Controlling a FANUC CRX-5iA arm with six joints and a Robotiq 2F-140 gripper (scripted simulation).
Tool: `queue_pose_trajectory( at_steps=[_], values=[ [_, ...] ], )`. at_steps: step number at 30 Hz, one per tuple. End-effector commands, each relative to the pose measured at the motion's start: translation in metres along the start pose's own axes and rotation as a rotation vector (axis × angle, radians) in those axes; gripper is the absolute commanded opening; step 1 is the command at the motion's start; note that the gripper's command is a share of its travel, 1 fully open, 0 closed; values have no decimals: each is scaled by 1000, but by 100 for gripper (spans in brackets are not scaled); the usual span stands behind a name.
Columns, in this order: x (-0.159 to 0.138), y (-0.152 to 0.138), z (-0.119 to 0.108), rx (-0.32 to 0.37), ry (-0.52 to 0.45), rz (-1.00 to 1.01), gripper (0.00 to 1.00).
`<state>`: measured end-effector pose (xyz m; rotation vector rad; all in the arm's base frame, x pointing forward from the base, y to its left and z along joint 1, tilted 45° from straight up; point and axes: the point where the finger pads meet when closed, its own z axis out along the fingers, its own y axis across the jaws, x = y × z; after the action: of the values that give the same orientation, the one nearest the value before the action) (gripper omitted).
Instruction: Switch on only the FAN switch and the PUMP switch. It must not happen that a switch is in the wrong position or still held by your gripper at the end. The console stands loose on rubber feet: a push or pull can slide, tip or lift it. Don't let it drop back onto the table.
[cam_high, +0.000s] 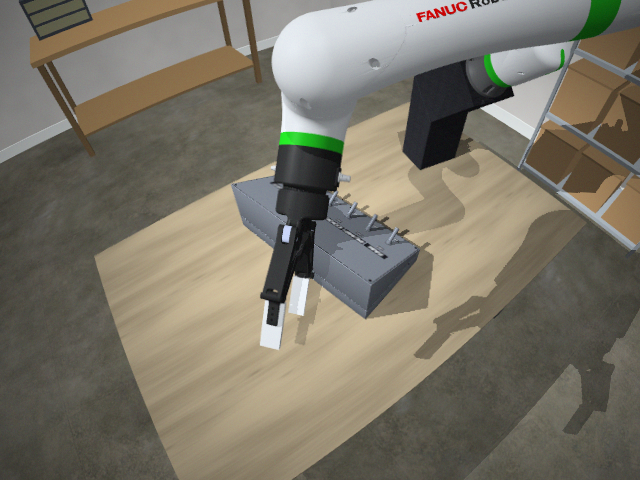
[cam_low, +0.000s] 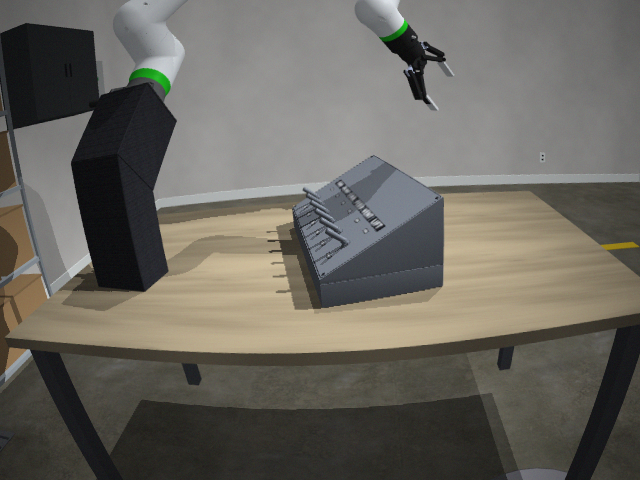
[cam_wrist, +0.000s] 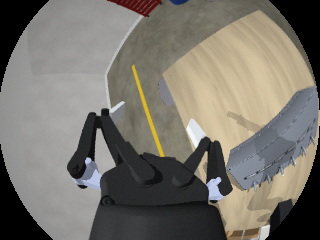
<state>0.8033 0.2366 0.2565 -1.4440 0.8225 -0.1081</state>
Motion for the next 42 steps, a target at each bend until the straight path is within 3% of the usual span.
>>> queue_pose_trajectory(
  at_steps=[1, 3, 4, 6, 7, 9, 10, 12, 13, 15, 16, 20, 21, 22, 23, 26, 27, 29, 30, 32, 33, 37, 40, 42],
  values=[
    [-22, 48, -31, -42, 4, -135, 100],
    [-22, 48, -31, -42, 4, -135, 100],
    [-32, 70, -44, -68, 1, -195, 100],
    [-32, 70, -44, -68, 1, -195, 100],
    [-42, 93, -58, -95, -1, -260, 100],
    [-42, 93, -58, -95, -1, -260, 100],
    [-53, 118, -73, -123, -3, -328, 100],
    [-53, 118, -73, -123, -3, -328, 100],
    [-64, 144, -88, -153, -6, -399, 100],
    [-64, 144, -88, -153, -6, -399, 100],
    [-76, 170, -104, -184, -8, -471, 100],
    [-76, 170, -104, -184, -8, -471, 100],
    [-88, 197, -119, -214, -10, -543, 100],
    [-88, 197, -119, -214, -10, -543, 100],
    [-99, 223, -135, -245, -13, -615, 100],
    [-99, 223, -135, -245, -13, -615, 100],
    [-110, 248, -150, -274, -16, -685, 100],
    [-110, 248, -150, -274, -16, -685, 100],
    [-121, 272, -164, -302, -18, -751, 100],
    [-121, 272, -164, -302, -18, -751, 100],
    [-131, 295, -178, -329, -21, -814, 100],
    [-131, 295, -178, -329, -21, -814, 100],
    [-149, 335, -201, -375, -25, -923, 100],
    [-149, 335, -201, -375, -25, -923, 100]
  ],
)
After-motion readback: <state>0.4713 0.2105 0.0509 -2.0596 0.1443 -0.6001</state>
